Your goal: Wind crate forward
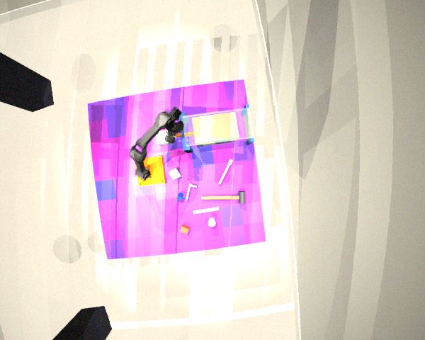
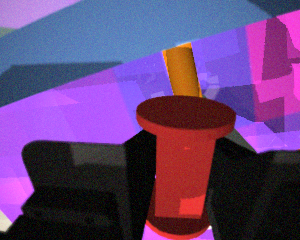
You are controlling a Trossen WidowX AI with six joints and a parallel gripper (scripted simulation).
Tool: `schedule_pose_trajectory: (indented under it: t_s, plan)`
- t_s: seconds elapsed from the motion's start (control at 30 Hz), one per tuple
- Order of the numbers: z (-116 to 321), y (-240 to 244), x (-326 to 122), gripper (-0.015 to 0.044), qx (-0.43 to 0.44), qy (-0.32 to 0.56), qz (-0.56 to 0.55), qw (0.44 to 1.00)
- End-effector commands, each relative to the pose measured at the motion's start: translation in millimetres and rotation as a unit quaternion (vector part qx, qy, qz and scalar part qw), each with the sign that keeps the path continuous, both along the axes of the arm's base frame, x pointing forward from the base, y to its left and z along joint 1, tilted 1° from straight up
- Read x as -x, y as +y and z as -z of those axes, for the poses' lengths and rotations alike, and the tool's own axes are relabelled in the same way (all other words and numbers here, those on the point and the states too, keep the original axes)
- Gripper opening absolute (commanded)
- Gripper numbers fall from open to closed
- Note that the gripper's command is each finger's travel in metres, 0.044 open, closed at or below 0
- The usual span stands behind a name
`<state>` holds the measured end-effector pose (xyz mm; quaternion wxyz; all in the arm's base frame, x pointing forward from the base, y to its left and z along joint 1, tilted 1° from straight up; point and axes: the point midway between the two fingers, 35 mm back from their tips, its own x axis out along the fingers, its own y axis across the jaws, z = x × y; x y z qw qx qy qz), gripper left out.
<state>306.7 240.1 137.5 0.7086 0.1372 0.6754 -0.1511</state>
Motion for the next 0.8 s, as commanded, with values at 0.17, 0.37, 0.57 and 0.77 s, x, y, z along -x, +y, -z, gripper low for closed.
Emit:
schedule_pose_trajectory:
  t_s: [0.17, 0.37, 0.57, 0.77]
  plan:
    - [-2, 32, 11, 0.0, -0.024, 0.0, -0.015, 1.0]
    - [-2, 40, 15, 0.0, -0.025, 0.001, -0.015, 1.0]
    - [-2, 47, 19, 0.0, -0.025, 0.001, -0.015, 1.0]
    - [-2, 53, 24, 0.0, -0.025, 0.001, -0.015, 1.0]
